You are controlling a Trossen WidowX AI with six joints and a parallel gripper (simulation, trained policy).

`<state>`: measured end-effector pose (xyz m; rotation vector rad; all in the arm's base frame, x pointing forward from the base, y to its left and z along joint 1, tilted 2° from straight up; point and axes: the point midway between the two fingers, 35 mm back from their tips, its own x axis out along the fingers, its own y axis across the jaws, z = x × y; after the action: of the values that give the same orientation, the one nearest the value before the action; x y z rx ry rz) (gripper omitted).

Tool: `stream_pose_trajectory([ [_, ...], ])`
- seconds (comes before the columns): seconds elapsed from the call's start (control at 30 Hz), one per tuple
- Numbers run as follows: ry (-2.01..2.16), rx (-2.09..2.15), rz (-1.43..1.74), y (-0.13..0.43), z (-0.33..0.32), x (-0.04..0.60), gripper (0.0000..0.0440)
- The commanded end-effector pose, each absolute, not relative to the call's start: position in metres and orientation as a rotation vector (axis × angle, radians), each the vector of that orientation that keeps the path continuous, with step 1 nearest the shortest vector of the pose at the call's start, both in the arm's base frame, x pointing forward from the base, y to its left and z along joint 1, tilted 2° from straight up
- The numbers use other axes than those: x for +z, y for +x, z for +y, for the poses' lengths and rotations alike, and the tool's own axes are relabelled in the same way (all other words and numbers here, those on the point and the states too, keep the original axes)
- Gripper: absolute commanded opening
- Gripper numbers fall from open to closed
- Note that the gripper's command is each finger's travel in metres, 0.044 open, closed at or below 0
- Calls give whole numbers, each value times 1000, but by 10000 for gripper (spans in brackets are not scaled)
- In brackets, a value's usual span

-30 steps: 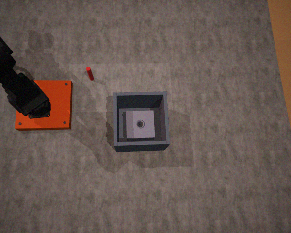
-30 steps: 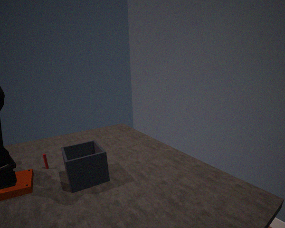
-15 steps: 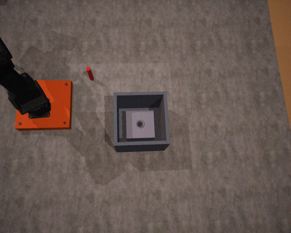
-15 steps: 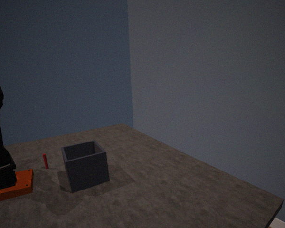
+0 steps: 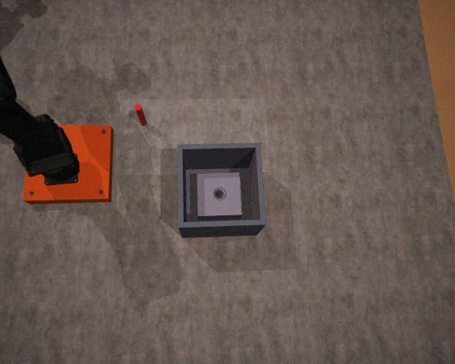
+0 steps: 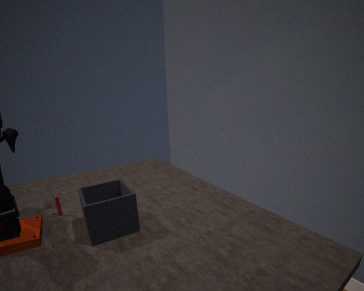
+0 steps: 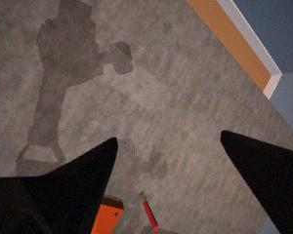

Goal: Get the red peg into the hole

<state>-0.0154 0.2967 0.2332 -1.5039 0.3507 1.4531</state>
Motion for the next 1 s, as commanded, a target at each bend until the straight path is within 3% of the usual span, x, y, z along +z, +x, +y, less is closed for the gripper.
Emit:
stream_pose_trajectory([
  [0.0,-1448,1391,449,-3,293,228,440],
  [0.97,-829,721,1107,91,246,192,440],
])
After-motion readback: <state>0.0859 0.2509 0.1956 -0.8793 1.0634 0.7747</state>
